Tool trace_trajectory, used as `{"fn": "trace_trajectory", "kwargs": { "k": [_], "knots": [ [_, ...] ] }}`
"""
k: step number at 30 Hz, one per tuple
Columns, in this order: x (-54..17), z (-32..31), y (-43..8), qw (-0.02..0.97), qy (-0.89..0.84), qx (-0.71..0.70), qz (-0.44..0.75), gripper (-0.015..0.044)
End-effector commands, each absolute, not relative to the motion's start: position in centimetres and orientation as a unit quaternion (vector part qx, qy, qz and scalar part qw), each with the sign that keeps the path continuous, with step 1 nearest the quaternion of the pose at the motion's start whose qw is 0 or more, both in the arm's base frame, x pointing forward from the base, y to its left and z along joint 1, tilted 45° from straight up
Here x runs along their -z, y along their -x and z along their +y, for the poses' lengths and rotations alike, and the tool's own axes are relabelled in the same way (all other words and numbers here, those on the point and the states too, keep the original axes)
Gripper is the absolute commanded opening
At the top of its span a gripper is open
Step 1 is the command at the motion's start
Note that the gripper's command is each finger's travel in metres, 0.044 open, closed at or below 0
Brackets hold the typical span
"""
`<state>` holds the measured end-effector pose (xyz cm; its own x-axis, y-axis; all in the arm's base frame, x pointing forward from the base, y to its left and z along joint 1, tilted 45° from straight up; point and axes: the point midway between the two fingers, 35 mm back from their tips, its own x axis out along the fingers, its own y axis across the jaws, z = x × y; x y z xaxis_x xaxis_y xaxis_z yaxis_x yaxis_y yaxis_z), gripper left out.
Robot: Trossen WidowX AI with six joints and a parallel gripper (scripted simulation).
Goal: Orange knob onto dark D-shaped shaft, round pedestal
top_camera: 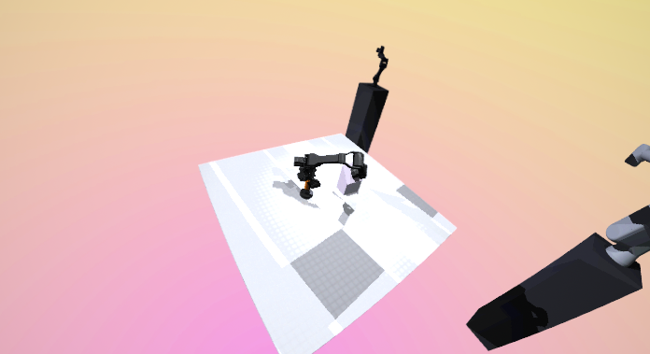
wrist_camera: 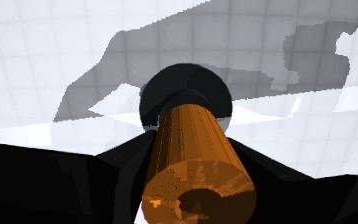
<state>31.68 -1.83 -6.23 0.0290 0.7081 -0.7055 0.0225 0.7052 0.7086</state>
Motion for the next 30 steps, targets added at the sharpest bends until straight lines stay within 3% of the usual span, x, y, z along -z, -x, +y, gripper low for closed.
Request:
{"fn": "trace_trajectory", "kwargs": {
  "k": [1,30],
  "knots": [
    [6.03,-2.16,-31.93,0.651,-0.307,-0.235,0.653,0.0],
    [6.35,-1.7,-31.72,0.631,-0.346,-0.194,0.667,0.0]
  ]
}}
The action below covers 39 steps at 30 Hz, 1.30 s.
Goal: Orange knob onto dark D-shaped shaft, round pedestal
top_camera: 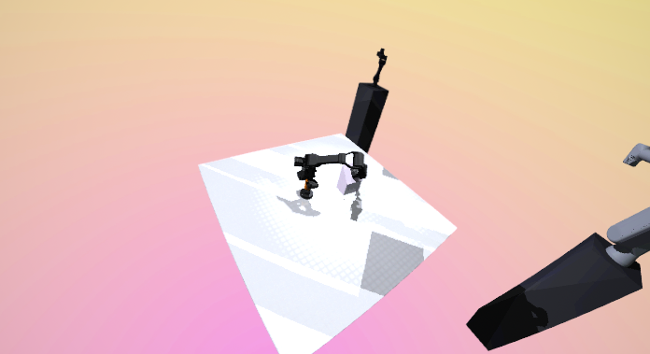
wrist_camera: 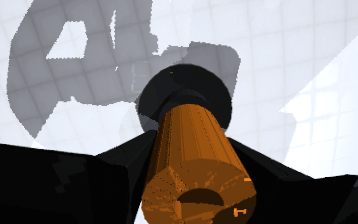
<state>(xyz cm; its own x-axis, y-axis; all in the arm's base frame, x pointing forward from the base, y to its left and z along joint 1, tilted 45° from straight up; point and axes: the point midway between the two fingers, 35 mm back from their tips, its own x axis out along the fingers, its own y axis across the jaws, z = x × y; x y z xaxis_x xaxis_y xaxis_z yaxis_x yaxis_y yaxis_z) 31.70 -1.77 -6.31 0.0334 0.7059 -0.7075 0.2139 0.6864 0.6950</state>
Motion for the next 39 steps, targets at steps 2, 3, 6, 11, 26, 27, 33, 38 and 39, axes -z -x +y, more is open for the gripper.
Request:
{"fn": "trace_trajectory", "kwargs": {
  "k": [2,3,6,11,26,27,33,38,39],
  "knots": [
    [6.4,-1.7,-31.8,0.631,-0.346,-0.194,0.667,0.0],
    [6.4,-1.7,-31.8,0.631,-0.346,-0.194,0.667,0.0],
    [6.5,-1.6,-31.8,0.631,-0.346,-0.194,0.667,0.0],
    [6.7,-1.4,-31.7,0.631,-0.346,-0.194,0.666,0.0],
    [7.6,-0.4,-31.8,0.631,-0.346,-0.195,0.666,0.0],
    [7.6,-0.4,-31.8,0.631,-0.346,-0.195,0.666,0.0],
    [7.5,-0.5,-31.7,0.631,-0.342,-0.196,0.668,0.0],
    [7.5,-0.5,-31.7,0.631,-0.342,-0.196,0.668,0.0105],
    [7.5,-0.5,-31.7,0.631,-0.342,-0.196,0.668,0.0131]
  ]
}}
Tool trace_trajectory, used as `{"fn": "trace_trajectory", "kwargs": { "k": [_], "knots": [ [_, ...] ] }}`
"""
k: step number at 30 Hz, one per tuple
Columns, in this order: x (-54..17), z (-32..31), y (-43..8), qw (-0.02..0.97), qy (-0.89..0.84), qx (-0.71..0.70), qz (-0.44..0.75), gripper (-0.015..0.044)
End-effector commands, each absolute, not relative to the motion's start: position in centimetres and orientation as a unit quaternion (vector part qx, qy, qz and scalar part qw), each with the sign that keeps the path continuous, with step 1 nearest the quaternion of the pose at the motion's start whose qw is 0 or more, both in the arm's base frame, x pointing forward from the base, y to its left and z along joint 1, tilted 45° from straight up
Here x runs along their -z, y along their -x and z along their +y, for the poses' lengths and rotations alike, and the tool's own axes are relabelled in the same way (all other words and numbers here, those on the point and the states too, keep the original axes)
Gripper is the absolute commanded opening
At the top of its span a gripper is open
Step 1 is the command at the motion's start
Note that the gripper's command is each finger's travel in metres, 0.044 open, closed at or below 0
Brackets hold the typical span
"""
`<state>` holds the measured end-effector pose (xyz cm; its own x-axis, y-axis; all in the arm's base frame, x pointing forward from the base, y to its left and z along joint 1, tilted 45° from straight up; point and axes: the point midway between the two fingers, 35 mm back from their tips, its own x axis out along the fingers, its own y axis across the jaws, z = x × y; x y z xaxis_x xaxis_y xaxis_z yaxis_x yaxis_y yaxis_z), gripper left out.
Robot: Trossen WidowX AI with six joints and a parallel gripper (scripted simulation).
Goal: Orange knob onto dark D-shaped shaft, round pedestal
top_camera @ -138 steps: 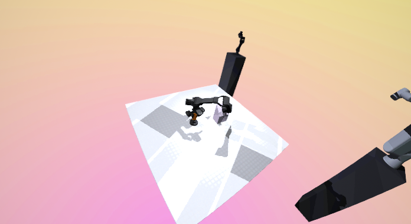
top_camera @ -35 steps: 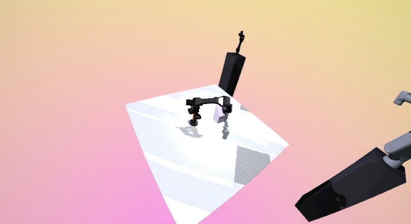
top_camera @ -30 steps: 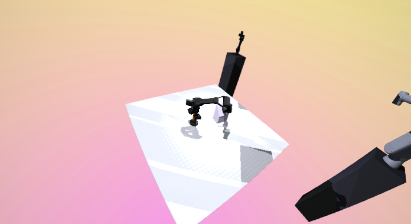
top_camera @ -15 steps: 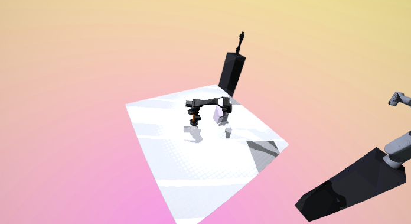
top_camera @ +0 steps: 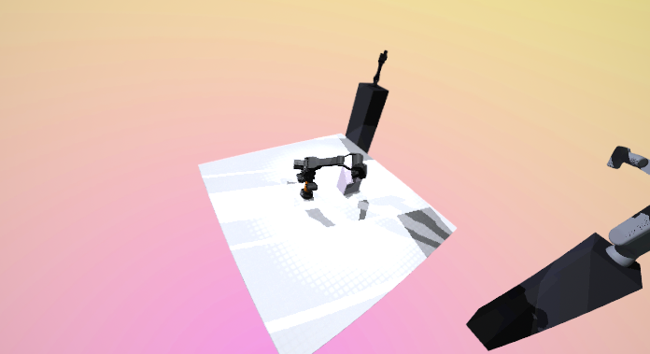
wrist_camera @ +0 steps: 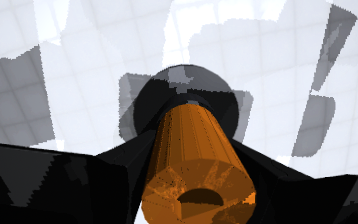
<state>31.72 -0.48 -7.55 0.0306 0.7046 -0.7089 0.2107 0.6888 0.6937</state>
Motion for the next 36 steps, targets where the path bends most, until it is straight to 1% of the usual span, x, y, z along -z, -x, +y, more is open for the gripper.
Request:
{"fn": "trace_trajectory", "kwargs": {
  "k": [1,12,20,26,36],
  "knots": [
    [7.5,-0.5,-31.7,0.631,-0.342,-0.196,0.668,0.0157],
    [7.5,-0.5,-31.7,0.631,-0.342,-0.196,0.668,0.044],
    [7.3,-0.8,-31.8,0.631,-0.342,-0.195,0.668,0.044],
    [1.0,-7.2,-31.4,0.631,-0.341,-0.194,0.669,0.044],
    [0.9,-7.5,-31.6,0.631,-0.341,-0.194,0.669,0.044]
  ]
}}
